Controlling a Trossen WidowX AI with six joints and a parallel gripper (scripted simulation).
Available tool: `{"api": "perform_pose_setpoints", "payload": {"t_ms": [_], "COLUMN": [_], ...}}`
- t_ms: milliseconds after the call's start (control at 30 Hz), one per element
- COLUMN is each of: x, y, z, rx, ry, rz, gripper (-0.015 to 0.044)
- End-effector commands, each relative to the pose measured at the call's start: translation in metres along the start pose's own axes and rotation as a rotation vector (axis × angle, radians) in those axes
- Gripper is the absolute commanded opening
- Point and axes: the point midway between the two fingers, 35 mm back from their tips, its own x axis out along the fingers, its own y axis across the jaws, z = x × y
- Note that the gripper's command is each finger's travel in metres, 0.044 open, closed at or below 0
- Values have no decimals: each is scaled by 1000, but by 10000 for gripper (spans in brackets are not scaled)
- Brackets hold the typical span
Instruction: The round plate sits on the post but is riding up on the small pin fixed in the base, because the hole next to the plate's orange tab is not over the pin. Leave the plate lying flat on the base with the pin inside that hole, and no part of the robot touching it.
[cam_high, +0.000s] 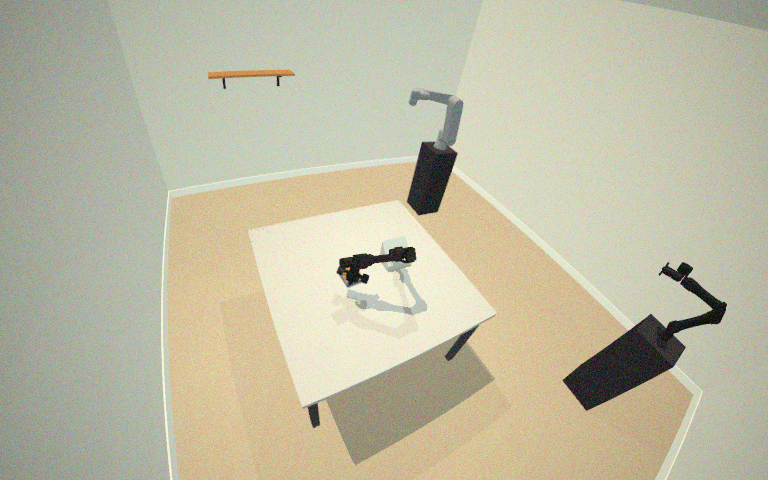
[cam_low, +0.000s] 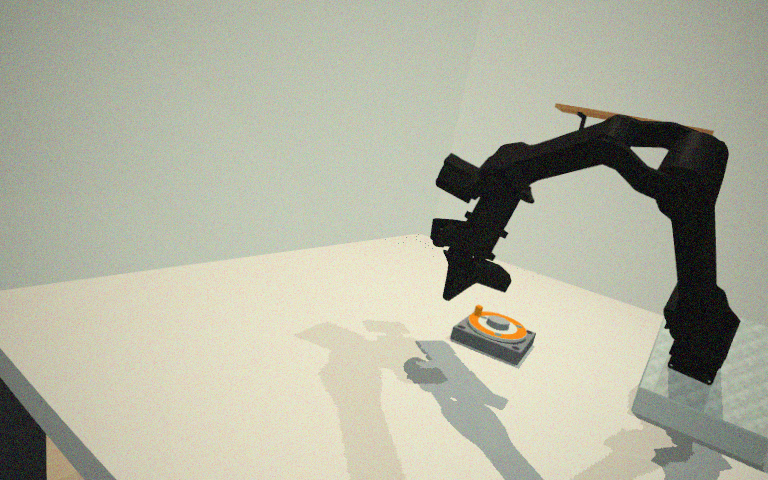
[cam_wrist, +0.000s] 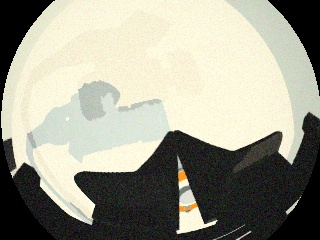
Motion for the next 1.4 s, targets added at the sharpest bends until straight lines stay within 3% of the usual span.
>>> {"api": "perform_pose_setpoints", "payload": {"t_ms": [0, 233, 533, 867, 1367], "x": [-13, -22, -21, 25, 24], "y": [-49, -63, -62, -55, -66], "z": [-52, -78, -77, -86, -98], "rx": [578, 864, 864, 864, 864], "ry": [162, 245, 245, 244, 244], "rz": [2, 10, 10, 11, 11], "gripper": [0, 0, 0, 0, 0]}}
